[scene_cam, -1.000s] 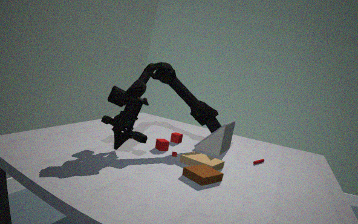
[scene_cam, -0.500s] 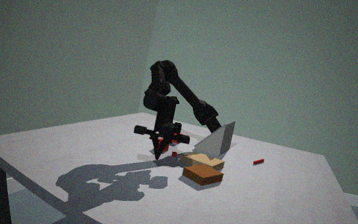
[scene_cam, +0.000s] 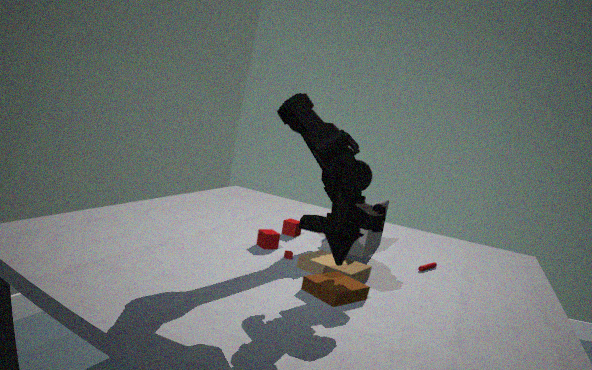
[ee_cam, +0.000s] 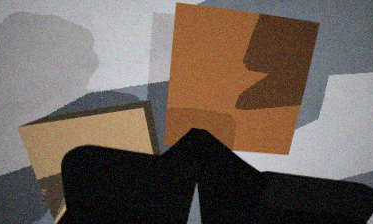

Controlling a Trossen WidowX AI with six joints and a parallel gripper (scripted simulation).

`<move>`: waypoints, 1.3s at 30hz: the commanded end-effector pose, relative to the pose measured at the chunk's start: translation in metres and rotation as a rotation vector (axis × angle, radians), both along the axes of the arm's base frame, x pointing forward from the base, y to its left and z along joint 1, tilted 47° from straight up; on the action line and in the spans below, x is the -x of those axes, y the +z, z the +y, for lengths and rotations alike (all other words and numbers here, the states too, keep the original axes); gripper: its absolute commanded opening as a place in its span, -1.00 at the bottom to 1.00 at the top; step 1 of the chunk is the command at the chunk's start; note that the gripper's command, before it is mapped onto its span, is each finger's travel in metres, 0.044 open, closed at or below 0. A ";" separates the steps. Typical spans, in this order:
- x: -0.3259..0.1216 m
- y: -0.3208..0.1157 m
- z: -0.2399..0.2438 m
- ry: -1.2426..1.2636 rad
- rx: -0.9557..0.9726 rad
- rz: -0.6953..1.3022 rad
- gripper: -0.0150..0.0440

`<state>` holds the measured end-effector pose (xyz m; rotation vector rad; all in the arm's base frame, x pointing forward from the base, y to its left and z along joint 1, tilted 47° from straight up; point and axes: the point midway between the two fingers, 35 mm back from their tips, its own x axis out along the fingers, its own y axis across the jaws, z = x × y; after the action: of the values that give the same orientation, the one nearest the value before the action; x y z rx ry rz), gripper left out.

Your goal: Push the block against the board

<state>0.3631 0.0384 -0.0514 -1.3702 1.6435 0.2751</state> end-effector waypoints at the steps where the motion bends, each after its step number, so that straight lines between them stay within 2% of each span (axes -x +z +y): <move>1: 0.018 -0.015 0.020 0.050 0.021 0.083 -0.49; 8: 0.063 -0.040 0.052 0.155 0.100 0.258 -0.49; 11: 0.067 -0.042 0.055 0.165 0.108 0.274 -0.49; 17: 0.068 -0.080 0.014 0.164 0.111 0.274 -0.49; 39: 0.073 -0.059 -0.005 0.164 0.112 0.275 -0.49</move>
<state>0.2922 0.0386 -0.1140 -1.6090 1.7869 0.4937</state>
